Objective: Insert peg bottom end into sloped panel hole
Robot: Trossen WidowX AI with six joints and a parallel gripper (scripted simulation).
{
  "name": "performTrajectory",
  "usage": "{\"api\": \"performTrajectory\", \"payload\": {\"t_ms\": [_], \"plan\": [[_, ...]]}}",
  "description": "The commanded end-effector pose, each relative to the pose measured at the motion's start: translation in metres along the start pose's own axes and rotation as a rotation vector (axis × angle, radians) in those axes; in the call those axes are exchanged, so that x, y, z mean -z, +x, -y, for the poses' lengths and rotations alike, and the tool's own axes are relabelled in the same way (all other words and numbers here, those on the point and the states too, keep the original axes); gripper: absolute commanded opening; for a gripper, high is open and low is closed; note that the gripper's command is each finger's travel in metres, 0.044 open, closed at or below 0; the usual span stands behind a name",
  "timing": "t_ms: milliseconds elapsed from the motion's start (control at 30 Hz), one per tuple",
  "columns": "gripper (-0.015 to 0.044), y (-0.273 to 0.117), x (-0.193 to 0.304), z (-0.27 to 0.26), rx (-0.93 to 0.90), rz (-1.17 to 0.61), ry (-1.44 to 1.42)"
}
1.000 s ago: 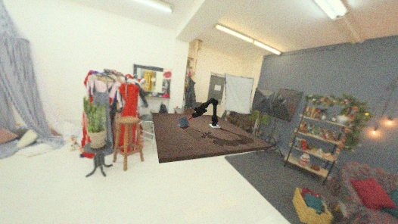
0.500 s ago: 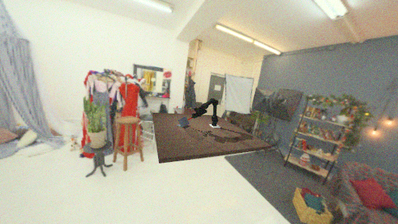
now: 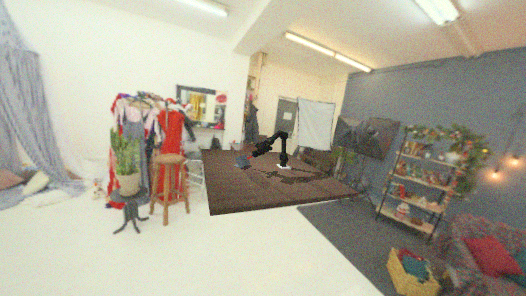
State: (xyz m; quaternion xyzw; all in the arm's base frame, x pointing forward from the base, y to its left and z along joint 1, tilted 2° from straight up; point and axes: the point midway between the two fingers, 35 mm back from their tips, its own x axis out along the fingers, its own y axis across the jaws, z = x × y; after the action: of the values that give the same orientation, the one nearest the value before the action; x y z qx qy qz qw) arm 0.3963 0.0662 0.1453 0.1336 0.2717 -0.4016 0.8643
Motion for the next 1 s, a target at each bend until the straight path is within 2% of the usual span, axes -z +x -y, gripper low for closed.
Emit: {"api": "performTrajectory", "payload": {"t_ms": [0,967], "plan": [[0.0,0.005,0.003,0.001,0.002,-0.012,-0.011],[0.0,0.029,0.002,0.001,0.002,-0.009,-0.011]]}}
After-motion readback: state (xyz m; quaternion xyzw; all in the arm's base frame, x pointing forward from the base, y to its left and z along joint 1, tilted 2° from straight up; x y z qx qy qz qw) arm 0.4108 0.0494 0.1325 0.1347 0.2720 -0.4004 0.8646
